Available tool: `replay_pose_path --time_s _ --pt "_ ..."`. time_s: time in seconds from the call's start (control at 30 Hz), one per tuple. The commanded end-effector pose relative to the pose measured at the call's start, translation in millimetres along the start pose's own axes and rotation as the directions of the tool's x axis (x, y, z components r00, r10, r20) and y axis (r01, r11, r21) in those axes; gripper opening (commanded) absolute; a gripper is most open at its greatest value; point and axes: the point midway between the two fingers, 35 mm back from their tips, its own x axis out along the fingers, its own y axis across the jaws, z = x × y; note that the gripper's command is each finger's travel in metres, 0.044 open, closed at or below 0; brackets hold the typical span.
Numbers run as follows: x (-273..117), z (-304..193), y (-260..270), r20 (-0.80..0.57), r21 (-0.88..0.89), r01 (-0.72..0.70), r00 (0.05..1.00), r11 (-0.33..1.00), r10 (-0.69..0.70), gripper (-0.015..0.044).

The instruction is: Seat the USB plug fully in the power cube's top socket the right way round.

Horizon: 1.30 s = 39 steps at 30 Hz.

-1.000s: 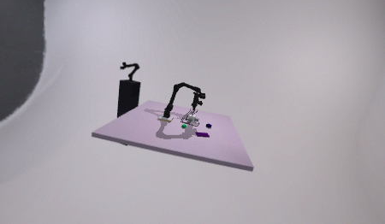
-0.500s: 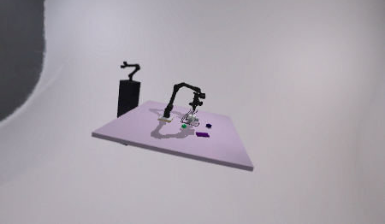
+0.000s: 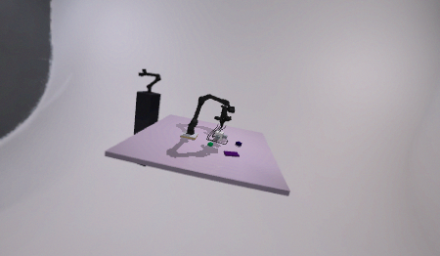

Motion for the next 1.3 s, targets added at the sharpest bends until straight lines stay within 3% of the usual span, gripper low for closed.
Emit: replay_pose_path --time_s 0.0,0.4,0.83,1.27 --pt "0.5 -0.2 -0.4 -0.001 0.116 0.002 1.000 0.993 -0.002 0.0000" --pt "0.6 -0.2 -0.4 -0.001 0.417 0.002 1.000 0.909 -0.002 0.0000" --pt "0.6 -0.2 -0.4 -0.001 0.697 0.002 1.000 0.717 -0.002 0.0000" --pt "0.6 -0.2 -0.4 -0.001 0.724 0.002 1.000 0.690 -0.002 0.0000"
